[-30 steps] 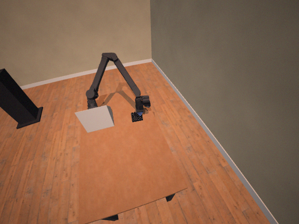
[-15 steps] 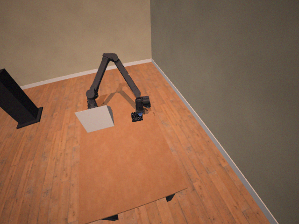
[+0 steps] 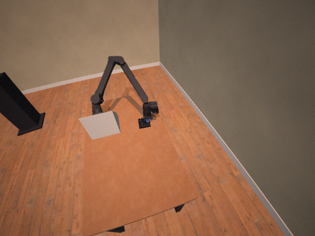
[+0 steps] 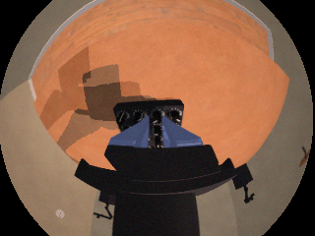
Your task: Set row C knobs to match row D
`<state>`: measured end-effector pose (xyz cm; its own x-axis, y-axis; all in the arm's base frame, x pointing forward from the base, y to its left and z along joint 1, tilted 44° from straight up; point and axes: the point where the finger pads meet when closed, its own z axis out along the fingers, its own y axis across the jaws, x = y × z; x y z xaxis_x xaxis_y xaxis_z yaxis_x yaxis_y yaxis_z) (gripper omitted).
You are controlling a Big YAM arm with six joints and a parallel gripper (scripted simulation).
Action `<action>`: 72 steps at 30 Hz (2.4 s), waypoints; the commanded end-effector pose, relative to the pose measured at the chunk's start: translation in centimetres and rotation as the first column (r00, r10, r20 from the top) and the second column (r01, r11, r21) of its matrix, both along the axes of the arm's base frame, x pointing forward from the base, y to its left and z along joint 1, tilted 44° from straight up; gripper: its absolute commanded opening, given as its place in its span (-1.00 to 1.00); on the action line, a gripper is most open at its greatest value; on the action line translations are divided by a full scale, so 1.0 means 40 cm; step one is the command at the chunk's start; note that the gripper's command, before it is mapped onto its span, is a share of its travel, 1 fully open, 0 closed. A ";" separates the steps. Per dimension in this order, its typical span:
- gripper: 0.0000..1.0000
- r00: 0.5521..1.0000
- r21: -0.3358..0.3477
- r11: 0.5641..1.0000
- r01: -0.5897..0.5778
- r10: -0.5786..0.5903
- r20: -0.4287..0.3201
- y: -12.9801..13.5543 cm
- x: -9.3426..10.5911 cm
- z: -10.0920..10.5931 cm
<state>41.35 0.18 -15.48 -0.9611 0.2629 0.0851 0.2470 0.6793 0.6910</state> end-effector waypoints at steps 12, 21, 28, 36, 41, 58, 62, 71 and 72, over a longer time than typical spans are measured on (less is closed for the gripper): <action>-0.61 1.000 0.002 1.000 0.006 -0.006 0.004 0.002 0.017 -0.007; -0.61 1.000 0.002 1.000 0.006 -0.006 0.004 0.002 0.017 -0.007; -0.82 1.000 0.002 1.000 0.006 -0.006 0.003 0.003 0.016 -0.007; -0.82 1.000 0.002 1.000 0.006 -0.006 0.002 0.002 0.016 -0.007; -0.82 1.000 0.002 1.000 0.006 -0.006 0.002 0.002 0.016 -0.007; -0.82 1.000 0.002 1.000 0.005 -0.005 0.002 0.002 0.016 -0.007; -0.82 1.000 0.001 1.000 0.002 -0.002 0.006 0.002 0.016 -0.007; -0.82 0.999 -0.004 1.000 -0.025 0.025 0.031 0.003 0.016 -0.007; -0.82 0.999 -0.005 1.000 -0.028 0.028 0.034 0.003 0.016 -0.007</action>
